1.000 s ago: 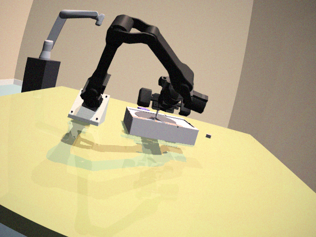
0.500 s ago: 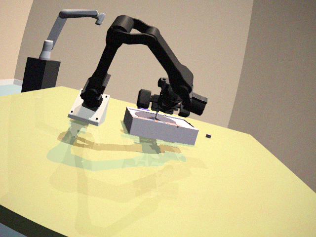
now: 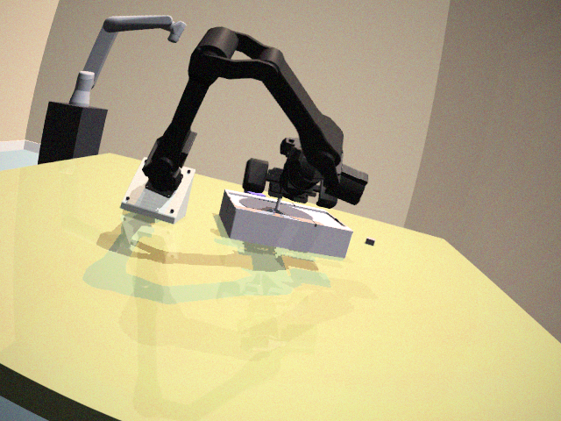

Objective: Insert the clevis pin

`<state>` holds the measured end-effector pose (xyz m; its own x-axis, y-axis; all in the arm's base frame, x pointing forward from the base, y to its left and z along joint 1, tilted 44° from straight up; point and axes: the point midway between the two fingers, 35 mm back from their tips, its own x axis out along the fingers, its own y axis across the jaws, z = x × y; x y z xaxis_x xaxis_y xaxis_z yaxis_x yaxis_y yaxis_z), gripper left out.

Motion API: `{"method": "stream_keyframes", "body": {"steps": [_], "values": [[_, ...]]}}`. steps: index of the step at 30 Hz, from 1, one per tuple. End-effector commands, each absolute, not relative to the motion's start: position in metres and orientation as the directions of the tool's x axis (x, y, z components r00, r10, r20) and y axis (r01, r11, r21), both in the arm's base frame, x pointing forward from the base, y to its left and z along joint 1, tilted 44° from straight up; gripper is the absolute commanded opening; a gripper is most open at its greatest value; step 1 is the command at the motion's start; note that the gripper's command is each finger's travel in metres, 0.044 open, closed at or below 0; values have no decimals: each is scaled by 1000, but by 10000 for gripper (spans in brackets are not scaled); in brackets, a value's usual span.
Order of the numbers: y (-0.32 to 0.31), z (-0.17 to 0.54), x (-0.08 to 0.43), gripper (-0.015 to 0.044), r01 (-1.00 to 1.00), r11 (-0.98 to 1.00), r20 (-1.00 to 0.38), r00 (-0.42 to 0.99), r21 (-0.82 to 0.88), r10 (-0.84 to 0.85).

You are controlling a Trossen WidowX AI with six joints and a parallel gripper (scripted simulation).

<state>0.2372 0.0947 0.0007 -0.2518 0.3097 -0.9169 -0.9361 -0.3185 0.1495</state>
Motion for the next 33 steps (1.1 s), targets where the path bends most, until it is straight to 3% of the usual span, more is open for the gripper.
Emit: {"method": "stream_keyframes", "body": {"steps": [1,33], "values": [[94,0,237,0,-934,-321,-917,-257,155,305],[92,-1,236,0,-934,-321,-904,-265,155,335]]}}
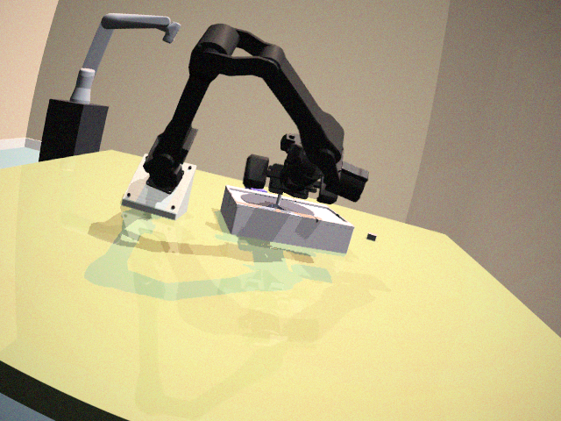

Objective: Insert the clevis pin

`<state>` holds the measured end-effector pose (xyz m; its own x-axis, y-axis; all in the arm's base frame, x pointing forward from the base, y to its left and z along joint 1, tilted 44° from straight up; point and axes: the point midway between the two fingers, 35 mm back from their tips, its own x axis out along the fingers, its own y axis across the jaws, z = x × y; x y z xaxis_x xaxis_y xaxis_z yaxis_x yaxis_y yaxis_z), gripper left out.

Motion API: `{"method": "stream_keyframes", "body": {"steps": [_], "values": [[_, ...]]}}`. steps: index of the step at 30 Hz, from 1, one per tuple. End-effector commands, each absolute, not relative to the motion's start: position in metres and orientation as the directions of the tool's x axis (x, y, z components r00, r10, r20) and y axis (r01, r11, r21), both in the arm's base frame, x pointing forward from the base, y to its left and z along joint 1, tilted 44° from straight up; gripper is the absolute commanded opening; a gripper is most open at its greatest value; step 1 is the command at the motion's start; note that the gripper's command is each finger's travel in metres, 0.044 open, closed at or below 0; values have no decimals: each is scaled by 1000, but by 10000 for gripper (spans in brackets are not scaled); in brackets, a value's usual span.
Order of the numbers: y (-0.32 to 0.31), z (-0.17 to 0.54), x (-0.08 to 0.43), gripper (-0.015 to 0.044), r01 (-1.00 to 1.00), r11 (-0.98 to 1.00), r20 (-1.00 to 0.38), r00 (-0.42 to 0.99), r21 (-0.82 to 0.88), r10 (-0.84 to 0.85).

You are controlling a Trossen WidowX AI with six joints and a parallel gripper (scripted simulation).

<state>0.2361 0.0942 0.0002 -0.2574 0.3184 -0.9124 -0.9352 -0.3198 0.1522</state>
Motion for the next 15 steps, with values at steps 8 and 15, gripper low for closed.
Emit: {"method": "stream_keyframes", "body": {"steps": [8,15], "values": [[93,-1,238,0,-935,-317,-912,-263,159,316],[95,-1,240,0,-934,-321,-917,-256,154,305]]}}
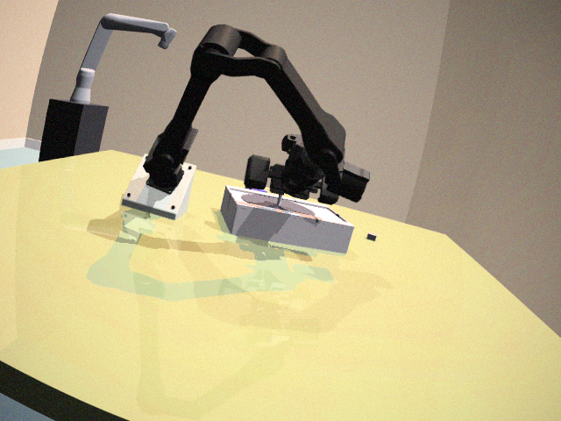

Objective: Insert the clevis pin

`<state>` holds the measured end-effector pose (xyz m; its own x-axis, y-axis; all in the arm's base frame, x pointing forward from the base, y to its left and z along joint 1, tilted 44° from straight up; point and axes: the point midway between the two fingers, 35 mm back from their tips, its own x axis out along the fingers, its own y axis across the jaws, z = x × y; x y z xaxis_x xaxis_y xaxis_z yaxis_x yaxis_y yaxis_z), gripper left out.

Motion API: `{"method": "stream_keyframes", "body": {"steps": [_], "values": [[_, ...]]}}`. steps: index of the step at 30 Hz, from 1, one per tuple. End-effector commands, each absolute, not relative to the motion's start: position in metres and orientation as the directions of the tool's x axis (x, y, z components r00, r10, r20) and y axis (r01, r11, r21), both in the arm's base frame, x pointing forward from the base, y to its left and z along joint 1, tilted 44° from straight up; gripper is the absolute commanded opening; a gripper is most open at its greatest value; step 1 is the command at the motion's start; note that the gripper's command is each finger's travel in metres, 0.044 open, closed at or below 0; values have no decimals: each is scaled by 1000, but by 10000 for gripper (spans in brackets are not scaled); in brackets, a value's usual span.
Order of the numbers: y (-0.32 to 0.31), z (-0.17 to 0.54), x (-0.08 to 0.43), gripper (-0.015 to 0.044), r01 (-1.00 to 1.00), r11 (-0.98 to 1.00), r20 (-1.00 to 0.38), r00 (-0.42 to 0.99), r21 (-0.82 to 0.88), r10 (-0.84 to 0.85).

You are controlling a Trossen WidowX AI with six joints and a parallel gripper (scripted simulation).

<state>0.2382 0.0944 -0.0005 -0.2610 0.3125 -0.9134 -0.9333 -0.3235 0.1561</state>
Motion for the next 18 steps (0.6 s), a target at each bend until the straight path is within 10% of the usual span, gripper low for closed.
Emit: {"method": "stream_keyframes", "body": {"steps": [1,18], "values": [[95,-1,241,0,-934,-321,-917,-256,154,305],[98,-3,245,0,-934,-321,-917,-256,154,306]]}}
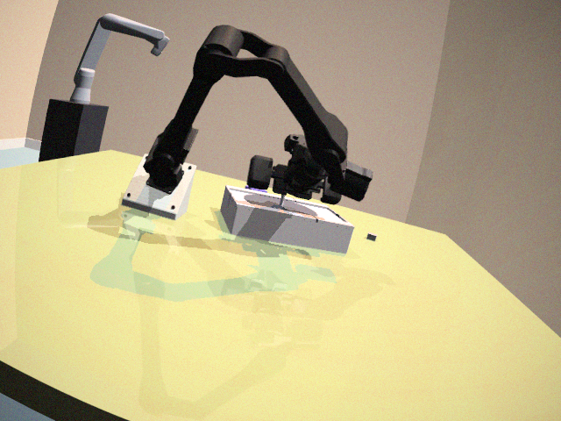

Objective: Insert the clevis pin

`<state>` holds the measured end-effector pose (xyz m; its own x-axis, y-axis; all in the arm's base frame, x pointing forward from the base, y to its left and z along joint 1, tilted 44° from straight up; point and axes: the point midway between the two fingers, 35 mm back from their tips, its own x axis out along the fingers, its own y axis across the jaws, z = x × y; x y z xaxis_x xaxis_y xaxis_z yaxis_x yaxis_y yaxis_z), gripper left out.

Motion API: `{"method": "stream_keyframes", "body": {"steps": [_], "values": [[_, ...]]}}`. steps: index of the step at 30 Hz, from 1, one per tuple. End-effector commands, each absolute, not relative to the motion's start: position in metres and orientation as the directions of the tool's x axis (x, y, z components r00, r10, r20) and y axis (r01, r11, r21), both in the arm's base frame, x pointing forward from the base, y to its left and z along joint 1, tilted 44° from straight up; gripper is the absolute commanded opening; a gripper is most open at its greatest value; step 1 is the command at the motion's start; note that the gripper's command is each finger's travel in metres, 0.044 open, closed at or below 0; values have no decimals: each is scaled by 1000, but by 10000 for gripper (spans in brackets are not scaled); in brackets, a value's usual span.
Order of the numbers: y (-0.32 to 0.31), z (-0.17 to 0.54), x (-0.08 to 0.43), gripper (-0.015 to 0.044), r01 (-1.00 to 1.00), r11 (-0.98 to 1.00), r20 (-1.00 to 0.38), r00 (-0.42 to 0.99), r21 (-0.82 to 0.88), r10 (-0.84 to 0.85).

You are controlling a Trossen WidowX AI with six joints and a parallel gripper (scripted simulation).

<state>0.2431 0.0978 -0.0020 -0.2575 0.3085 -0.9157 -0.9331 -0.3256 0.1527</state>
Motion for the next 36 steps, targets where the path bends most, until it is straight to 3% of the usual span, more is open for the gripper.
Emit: {"method": "stream_keyframes", "body": {"steps": [1,36], "values": [[98,-3,246,0,-934,-321,-917,-256,154,306],[103,-6,255,0,-934,-321,-917,-255,153,306]]}}
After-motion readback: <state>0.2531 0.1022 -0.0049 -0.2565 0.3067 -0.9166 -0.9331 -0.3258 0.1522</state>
